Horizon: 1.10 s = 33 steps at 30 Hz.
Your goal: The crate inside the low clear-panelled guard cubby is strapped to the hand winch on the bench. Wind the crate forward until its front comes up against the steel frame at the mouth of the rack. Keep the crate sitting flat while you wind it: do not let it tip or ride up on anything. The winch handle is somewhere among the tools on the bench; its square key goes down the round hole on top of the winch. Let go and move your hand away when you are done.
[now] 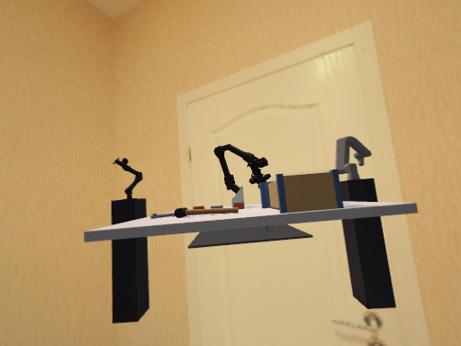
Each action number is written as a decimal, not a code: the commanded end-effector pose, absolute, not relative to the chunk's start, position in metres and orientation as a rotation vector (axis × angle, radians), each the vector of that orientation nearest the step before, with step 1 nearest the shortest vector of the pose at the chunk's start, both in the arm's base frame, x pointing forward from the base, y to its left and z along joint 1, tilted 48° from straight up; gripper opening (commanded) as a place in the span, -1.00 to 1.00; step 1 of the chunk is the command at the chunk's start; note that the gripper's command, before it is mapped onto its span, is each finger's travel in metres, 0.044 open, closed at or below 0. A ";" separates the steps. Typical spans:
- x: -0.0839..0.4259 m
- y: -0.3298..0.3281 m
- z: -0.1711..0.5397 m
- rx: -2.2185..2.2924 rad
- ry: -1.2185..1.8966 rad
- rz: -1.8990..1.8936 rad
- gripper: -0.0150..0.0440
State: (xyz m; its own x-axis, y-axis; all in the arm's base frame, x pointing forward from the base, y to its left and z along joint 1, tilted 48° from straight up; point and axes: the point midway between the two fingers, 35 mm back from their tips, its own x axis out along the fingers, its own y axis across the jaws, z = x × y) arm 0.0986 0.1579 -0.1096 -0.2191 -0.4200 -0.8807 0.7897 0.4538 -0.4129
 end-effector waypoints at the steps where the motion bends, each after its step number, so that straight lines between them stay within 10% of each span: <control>1: 0.108 0.151 -0.106 0.352 1.357 -1.153 -0.49; 33: 0.149 0.142 -0.093 0.352 1.354 -1.153 -0.49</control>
